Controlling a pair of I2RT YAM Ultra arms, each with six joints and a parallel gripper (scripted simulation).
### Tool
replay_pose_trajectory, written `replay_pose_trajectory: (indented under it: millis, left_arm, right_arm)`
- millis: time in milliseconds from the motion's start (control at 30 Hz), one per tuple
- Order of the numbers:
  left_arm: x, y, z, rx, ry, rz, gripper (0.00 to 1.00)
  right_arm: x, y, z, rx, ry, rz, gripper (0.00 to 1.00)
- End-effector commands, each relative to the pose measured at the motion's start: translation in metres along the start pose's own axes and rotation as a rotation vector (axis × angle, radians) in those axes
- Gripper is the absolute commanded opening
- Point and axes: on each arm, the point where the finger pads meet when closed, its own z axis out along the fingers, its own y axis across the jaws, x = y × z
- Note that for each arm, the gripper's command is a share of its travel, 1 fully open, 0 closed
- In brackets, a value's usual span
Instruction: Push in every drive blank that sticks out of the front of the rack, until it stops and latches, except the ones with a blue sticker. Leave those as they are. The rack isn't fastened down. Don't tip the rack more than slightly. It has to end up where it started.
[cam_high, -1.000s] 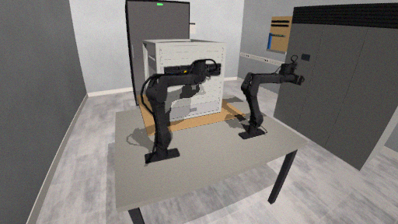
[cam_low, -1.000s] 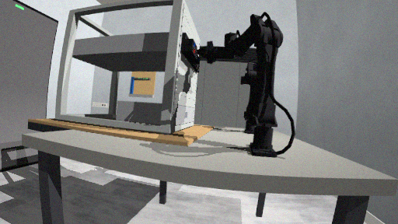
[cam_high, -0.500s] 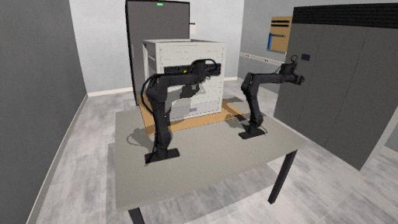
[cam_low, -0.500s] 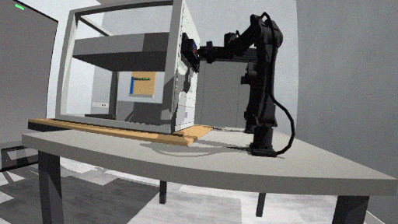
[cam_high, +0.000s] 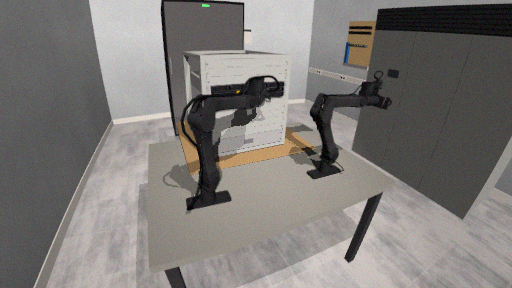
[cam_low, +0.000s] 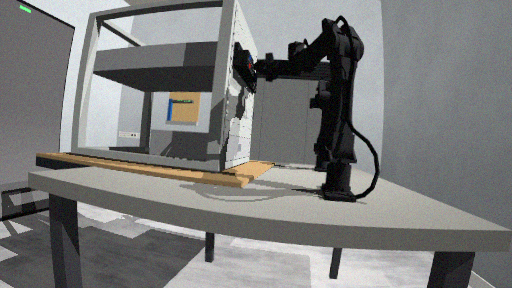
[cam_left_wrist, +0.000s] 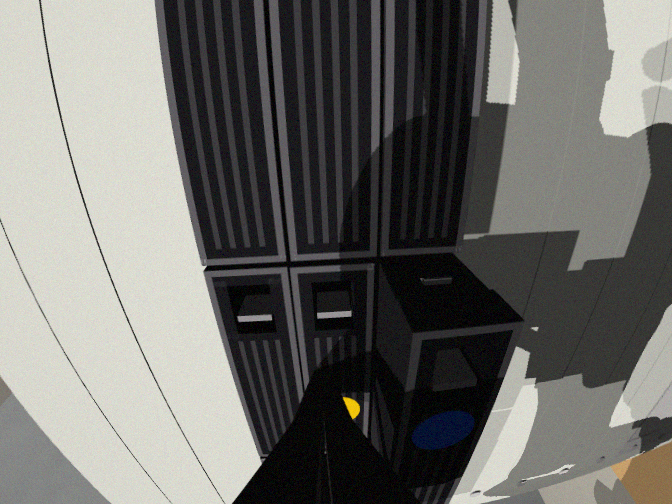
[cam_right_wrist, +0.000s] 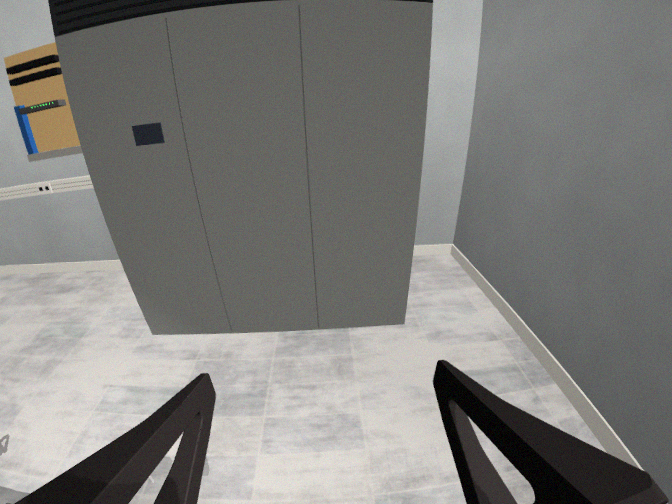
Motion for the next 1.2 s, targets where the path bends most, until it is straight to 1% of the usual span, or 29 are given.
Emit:
replay_pose_trajectory:
  millis: [0, 233, 267, 300, 333, 633, 700, 767, 867, 1000, 1167]
  left_arm:
    - [0.001, 0.012, 0.009, -0.014, 0.009, -0.039, 0.00]
    - [0.002, 0.012, 0.007, -0.014, 0.015, -0.038, 0.00]
    - [0.002, 0.017, -0.004, -0.019, 0.006, -0.050, 0.00]
    - [0.008, 0.024, -0.010, -0.026, 0.006, -0.068, 0.00]
    - [0.006, 0.007, -0.015, -0.008, 0.006, -0.026, 0.00]
    - [0.007, 0.005, -0.086, -0.006, 0.006, -0.018, 0.00]
    - [0.007, 0.005, -0.086, -0.006, 0.006, -0.018, 0.00]
    - [0.007, 0.005, -0.097, -0.006, 0.006, -0.018, 0.00]
    - [0.007, 0.005, -0.104, -0.006, 0.006, -0.018, 0.00]
    - [0.007, 0.006, -0.105, -0.006, 0.006, -0.020, 0.00]
    - [0.016, 0.003, -0.103, -0.008, 0.015, -0.034, 0.00]
  right_arm:
    - [-0.021, -0.004, -0.001, 0.007, -0.047, -0.011, 1.00]
    - [-0.021, -0.004, -0.001, 0.007, -0.047, -0.011, 1.00]
    - [-0.021, -0.004, -0.001, 0.007, -0.047, -0.011, 1.00]
    - [-0.021, -0.004, -0.001, 0.007, -0.047, -0.011, 1.00]
    - [-0.021, -0.004, -0.001, 0.007, -0.047, -0.011, 1.00]
    - [-0.021, -0.004, -0.001, 0.007, -0.047, -0.011, 1.00]
    - [-0.021, -0.004, -0.001, 0.007, -0.047, -0.011, 1.00]
    - [-0.021, -0.004, -0.001, 0.007, -0.047, -0.011, 1.00]
    - [-0.021, -0.004, -0.001, 0.007, -0.047, -0.011, 1.00]
    - [-0.021, -0.004, -0.001, 0.007, -0.047, -0.011, 1.00]
    - [-0.021, -0.004, -0.001, 0.007, -0.047, -0.011, 1.00]
